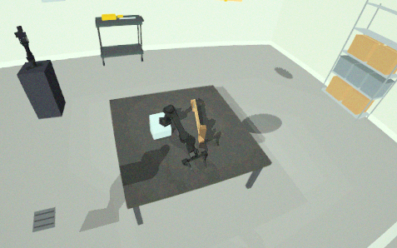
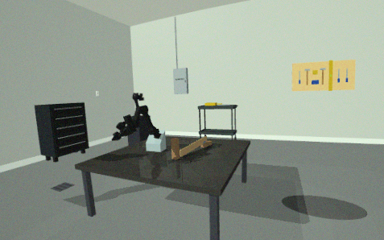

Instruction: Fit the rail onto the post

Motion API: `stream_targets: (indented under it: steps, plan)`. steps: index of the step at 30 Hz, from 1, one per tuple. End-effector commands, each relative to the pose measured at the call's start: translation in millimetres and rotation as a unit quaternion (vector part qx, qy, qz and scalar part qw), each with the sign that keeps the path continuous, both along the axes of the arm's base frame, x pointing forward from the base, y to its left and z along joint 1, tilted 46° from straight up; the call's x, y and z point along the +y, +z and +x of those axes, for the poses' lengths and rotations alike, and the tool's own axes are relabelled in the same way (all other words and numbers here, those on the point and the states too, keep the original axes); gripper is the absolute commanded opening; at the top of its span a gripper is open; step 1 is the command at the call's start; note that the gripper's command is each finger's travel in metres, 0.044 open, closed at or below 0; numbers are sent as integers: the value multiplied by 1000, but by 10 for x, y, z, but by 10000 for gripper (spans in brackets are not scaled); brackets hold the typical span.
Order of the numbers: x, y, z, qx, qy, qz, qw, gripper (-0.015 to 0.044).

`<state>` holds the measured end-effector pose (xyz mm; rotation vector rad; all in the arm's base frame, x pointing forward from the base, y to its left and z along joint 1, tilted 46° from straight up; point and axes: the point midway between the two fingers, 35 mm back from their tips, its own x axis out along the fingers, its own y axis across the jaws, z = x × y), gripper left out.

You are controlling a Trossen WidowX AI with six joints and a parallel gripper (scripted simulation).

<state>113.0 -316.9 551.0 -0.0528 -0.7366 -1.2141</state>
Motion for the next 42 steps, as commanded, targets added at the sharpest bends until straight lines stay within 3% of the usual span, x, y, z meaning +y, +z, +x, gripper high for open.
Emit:
stream_targets:
  steps: [1,11,23,34,36,42]
  plan:
    - [-122,-286,417,57,18,48,997,440]
    - [-56,-1233,1637,256,82,145,952,440]
    - [766,-2442,2784,527,164,160,818,440]
    - [2116,-3485,3262,745,241,64,619,440]
    - [2329,-3504,3343,753,252,31,607,440]
    - [2568,-3944,3248,837,230,-13,496,440]
